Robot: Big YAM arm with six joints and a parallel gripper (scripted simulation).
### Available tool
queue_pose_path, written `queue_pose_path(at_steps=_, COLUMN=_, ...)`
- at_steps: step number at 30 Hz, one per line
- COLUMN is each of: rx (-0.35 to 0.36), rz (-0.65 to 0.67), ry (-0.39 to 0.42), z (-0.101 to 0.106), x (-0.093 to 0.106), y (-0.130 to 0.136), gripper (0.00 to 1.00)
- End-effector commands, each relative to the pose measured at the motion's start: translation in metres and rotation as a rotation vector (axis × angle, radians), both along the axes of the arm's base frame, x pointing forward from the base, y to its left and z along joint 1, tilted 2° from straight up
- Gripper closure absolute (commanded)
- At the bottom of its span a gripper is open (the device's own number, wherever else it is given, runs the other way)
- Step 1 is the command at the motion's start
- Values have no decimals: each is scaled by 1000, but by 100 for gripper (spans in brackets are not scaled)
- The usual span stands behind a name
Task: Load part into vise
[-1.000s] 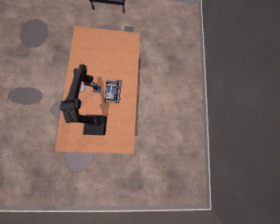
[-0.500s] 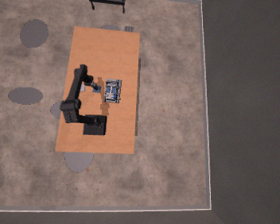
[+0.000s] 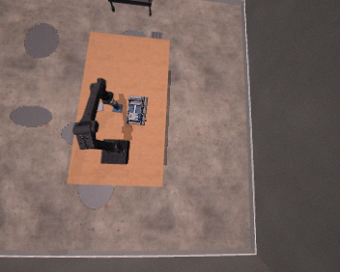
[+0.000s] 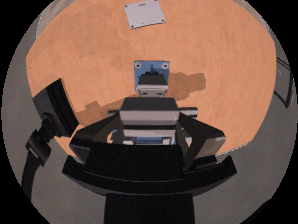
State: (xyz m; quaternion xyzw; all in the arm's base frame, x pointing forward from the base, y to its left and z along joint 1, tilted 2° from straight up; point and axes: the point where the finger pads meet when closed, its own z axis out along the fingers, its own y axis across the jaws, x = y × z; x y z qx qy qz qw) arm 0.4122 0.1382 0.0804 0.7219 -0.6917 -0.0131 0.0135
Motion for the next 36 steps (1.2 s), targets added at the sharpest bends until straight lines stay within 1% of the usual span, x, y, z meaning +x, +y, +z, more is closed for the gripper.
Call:
queue_pose_path(at_steps=1, rx=27, rz=-6, ry=-66, z=24, x=17, y=-1, gripper=100)
queue_pose_path(at_steps=30, rx=27, rz=-6, ry=-66, z=24, x=17, y=-1, gripper=100)
queue_pose_path(at_steps=36, rx=28, rz=-5, ry=-70, z=30, x=20, y=0, gripper=100)
